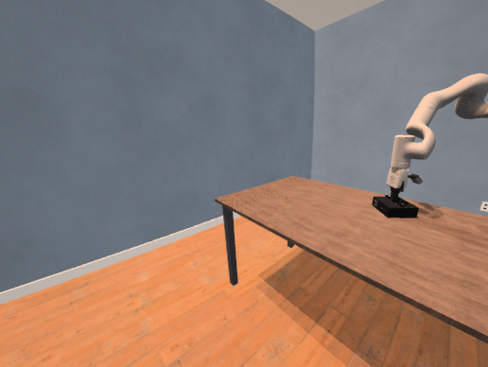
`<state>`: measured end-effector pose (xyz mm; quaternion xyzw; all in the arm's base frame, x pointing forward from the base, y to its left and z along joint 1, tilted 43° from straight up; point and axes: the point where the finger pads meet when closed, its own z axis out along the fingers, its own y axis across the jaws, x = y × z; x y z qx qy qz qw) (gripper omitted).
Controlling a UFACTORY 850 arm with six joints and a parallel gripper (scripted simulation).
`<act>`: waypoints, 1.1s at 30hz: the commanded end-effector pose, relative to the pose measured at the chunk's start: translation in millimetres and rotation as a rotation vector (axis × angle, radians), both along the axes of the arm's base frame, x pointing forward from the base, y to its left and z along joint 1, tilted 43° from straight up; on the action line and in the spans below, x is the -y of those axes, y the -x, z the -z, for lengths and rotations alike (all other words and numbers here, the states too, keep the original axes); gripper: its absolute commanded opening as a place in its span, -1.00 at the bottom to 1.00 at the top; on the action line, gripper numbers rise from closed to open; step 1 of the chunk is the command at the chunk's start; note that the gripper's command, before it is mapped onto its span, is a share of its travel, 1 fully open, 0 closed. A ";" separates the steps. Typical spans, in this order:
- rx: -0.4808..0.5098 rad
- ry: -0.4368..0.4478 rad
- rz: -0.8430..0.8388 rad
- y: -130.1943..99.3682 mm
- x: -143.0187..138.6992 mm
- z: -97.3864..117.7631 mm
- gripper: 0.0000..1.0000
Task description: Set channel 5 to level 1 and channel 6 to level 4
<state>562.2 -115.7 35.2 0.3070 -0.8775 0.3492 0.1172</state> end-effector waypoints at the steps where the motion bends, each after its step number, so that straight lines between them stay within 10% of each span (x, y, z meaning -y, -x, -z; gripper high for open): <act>1: 0.001 0.000 -0.001 -1.9 -1.2 0.1 -1.00; 33: 0.001 0.000 -0.001 -1.9 -28.8 -28.9 -1.00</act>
